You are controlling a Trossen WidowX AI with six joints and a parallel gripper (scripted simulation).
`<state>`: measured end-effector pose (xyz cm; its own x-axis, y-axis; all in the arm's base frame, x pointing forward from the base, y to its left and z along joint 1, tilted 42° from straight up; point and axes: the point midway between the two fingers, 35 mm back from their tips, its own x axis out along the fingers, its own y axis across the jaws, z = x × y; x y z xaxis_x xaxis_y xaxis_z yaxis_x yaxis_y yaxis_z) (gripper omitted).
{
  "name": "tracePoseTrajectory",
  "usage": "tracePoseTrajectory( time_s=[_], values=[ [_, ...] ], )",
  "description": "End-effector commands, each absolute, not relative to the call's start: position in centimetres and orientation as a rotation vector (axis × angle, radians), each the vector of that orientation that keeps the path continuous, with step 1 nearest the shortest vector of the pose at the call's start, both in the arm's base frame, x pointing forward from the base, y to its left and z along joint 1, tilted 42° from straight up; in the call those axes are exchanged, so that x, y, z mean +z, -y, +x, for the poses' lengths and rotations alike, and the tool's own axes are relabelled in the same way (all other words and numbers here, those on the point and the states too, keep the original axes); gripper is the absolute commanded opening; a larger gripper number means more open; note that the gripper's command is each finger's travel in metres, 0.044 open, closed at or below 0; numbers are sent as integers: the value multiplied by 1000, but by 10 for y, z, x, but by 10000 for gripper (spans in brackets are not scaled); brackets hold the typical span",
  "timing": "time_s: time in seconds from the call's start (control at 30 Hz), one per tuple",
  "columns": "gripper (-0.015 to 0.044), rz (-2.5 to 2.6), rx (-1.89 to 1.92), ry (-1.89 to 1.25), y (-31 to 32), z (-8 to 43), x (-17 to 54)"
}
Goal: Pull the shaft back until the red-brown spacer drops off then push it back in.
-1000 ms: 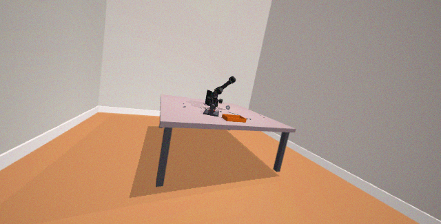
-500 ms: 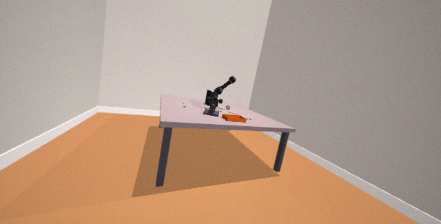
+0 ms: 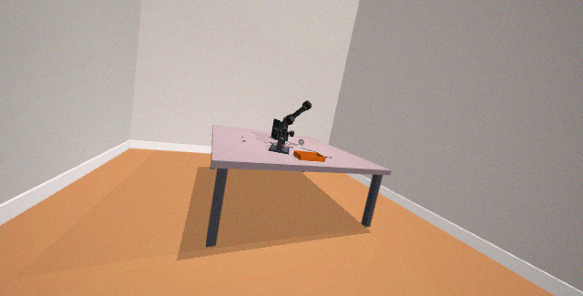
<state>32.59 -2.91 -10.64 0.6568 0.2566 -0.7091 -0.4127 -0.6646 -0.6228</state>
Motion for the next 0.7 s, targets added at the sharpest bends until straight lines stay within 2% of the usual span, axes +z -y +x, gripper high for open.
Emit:
tracePoseTrajectory(
  time_s=[0.0, 0.67],
  values=[
    [0, -2066, 1026, -123, 30, 329, -105],
    [0, -2066, 1026, -123, 30, 327, -105]
  ],
)
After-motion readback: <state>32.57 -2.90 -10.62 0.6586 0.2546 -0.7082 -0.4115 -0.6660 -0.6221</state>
